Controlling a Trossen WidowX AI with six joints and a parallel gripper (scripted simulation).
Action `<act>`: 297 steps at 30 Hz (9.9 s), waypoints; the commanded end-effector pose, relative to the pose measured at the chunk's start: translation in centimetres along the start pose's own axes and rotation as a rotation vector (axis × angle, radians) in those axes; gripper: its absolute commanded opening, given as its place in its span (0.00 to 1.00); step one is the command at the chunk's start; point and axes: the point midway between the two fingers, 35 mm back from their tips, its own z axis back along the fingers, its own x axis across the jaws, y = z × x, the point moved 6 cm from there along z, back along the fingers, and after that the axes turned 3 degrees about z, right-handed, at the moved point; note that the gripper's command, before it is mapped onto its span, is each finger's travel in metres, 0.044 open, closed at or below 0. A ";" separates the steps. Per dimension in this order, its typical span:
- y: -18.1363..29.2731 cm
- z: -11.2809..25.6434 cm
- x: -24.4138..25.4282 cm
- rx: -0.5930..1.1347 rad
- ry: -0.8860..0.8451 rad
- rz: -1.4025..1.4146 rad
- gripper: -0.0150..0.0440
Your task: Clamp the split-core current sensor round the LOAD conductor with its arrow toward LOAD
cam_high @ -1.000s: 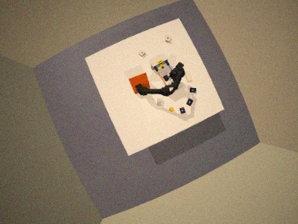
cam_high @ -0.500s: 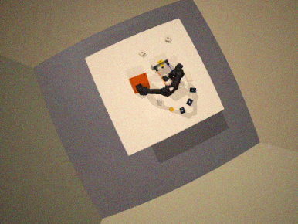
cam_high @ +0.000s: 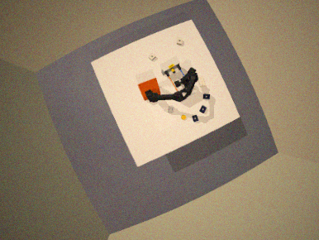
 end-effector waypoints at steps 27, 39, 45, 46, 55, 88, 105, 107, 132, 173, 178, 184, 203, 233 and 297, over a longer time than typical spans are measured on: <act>0.1 -0.5 -0.2 0.003 0.030 0.002 1.00; 0.1 -0.5 -0.2 0.003 0.030 0.002 1.00; 0.1 -0.5 -0.2 0.003 0.030 0.002 1.00; 0.1 -0.5 -0.2 0.003 0.030 0.002 1.00; 0.1 -0.5 -0.2 0.003 0.030 0.002 1.00; 0.1 -0.5 -0.2 0.003 0.030 0.002 1.00; 0.1 -0.5 -0.2 0.003 0.030 0.002 1.00; 0.1 -0.5 -0.2 0.003 0.030 0.002 1.00; 0.1 -0.5 -0.2 0.003 0.030 0.002 1.00; 0.1 -0.5 -0.2 0.003 0.030 0.002 1.00; 0.1 -0.5 -0.2 0.003 0.030 0.002 1.00; 0.1 -0.5 -0.2 0.003 0.030 0.002 1.00; 0.1 -0.5 -0.2 0.003 0.030 0.002 1.00; 0.1 0.0 0.0 -0.001 0.006 -0.003 0.94; 0.1 0.0 0.0 -0.001 0.006 -0.003 0.25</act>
